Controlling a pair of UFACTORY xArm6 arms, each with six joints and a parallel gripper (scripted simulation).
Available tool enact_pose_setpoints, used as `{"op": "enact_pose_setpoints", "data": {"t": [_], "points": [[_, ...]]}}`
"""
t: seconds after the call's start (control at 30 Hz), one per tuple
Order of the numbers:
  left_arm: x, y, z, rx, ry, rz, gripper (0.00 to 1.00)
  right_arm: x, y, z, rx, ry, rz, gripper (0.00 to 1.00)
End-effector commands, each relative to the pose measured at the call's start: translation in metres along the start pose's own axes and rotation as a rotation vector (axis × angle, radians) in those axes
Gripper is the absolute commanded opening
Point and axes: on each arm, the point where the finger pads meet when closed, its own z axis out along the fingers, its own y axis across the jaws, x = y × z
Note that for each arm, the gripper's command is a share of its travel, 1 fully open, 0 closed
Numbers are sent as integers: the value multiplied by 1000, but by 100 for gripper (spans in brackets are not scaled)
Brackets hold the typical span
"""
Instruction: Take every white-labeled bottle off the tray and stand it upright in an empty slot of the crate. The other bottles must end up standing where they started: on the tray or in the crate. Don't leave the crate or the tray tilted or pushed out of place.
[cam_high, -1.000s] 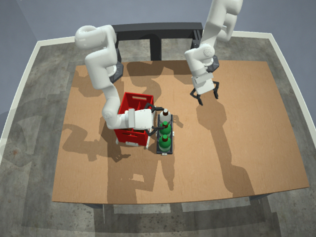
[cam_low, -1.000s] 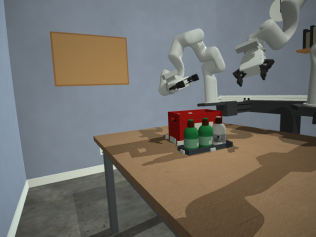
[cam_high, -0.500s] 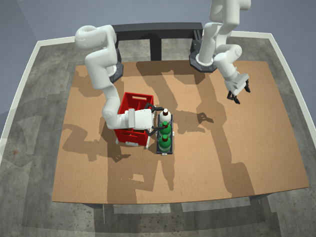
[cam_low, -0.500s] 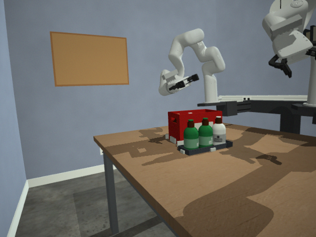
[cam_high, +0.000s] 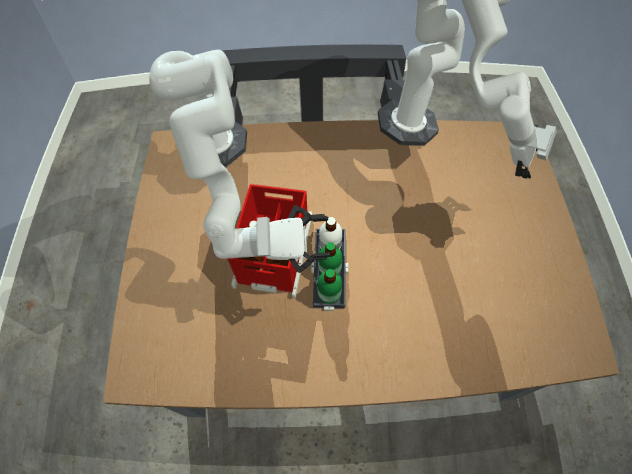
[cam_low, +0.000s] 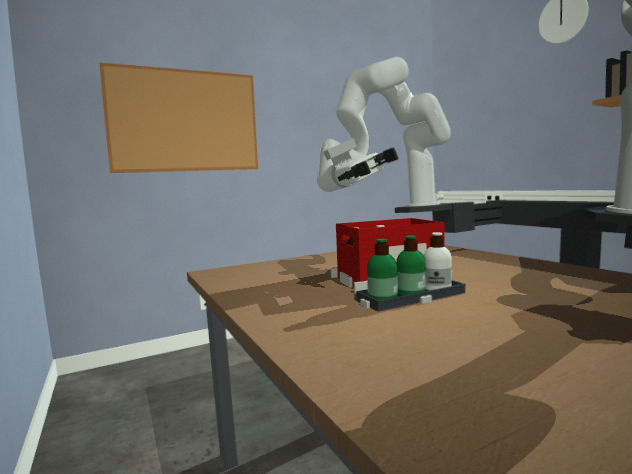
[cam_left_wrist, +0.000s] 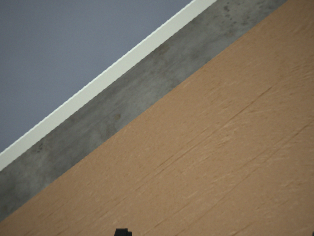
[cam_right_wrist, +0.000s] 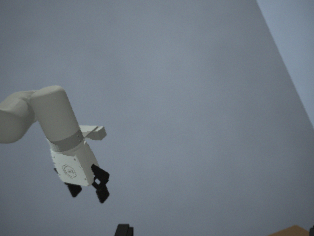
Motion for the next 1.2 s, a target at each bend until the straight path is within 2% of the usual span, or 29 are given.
{"op": "enact_pose_setpoints", "data": {"t": [0.0,0.2,0.43,0.5,0.87,1.0,1.07,1.17], "points": [[9,-36,14,21,-77,-41,100,2,0,0,1,1,-4,100],[4,-104,34,37,-217,-137,100,2,0,0,1,1,-4,100],[-10,-172,47,16,-352,-243,100,2,0,0,1,1,-4,100],[-10,-172,47,16,-352,-243,100,2,0,0,1,1,-4,100],[-40,-253,52,-66,-488,-390,100,2,0,0,1,1,-4,100],[-50,-275,51,-100,-515,-436,100,2,0,0,1,1,-4,100],[-50,-275,51,-100,-515,-436,100,2,0,0,1,1,-4,100],[-57,-289,49,-125,-528,-466,100,2,0,0,1,1,-4,100]]}}
